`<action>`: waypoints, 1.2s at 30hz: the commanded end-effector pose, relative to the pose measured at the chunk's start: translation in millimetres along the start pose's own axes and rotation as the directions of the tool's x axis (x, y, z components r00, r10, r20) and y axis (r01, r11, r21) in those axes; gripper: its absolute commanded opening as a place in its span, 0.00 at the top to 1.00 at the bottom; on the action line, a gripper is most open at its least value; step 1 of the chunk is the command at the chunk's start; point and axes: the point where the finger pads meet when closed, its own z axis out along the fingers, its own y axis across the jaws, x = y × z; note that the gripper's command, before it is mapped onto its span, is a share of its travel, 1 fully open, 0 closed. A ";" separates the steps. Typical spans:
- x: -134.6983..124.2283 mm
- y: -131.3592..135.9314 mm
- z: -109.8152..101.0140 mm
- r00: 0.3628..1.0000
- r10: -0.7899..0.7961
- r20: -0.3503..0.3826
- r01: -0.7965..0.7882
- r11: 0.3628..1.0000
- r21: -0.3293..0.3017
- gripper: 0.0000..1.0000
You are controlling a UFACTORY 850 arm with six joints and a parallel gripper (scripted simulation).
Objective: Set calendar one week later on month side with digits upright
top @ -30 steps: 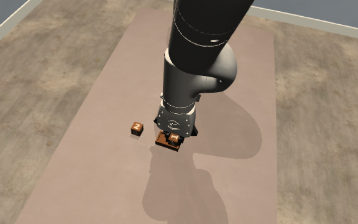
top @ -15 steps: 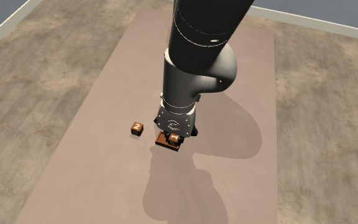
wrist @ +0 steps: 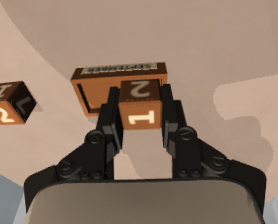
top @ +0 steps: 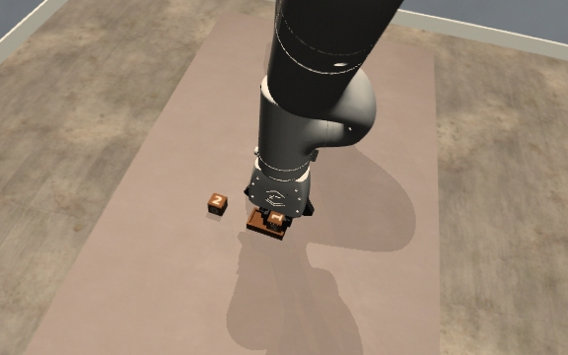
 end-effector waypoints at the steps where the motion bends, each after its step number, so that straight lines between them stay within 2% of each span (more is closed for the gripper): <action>1: -0.3 0.0 -0.2 1.000 0.000 0.001 0.000 1.000 0.000 0.73; 16: -0.3 0.0 -0.2 1.000 0.000 0.001 0.000 1.000 0.000 0.73; 17: -0.3 0.0 -0.2 1.000 0.000 0.001 0.000 1.000 0.000 0.69; 21: -0.3 0.0 -0.2 1.000 0.000 0.001 0.000 1.000 0.000 0.69; 22: -0.3 0.0 -0.2 1.000 0.000 0.001 0.000 1.000 0.000 0.65; 24: -0.3 0.0 -0.2 1.000 0.000 0.001 0.000 1.000 0.000 0.65; 25: -0.3 0.0 -0.2 1.000 0.000 0.001 0.000 1.000 0.000 0.61; 27: -0.3 0.0 -0.2 1.000 0.000 0.001 0.000 1.000 0.000 0.61; 28: -0.3 0.0 -0.2 1.000 0.000 0.001 0.000 1.000 0.000 0.57; 30: -0.3 0.0 -0.2 1.000 0.000 0.001 0.000 1.000 0.000 0.57; 31: -0.3 0.0 -0.2 1.000 0.000 0.001 0.000 1.000 0.000 0.53; 36: -0.3 0.0 -0.2 1.000 0.000 0.001 0.000 1.000 0.000 0.53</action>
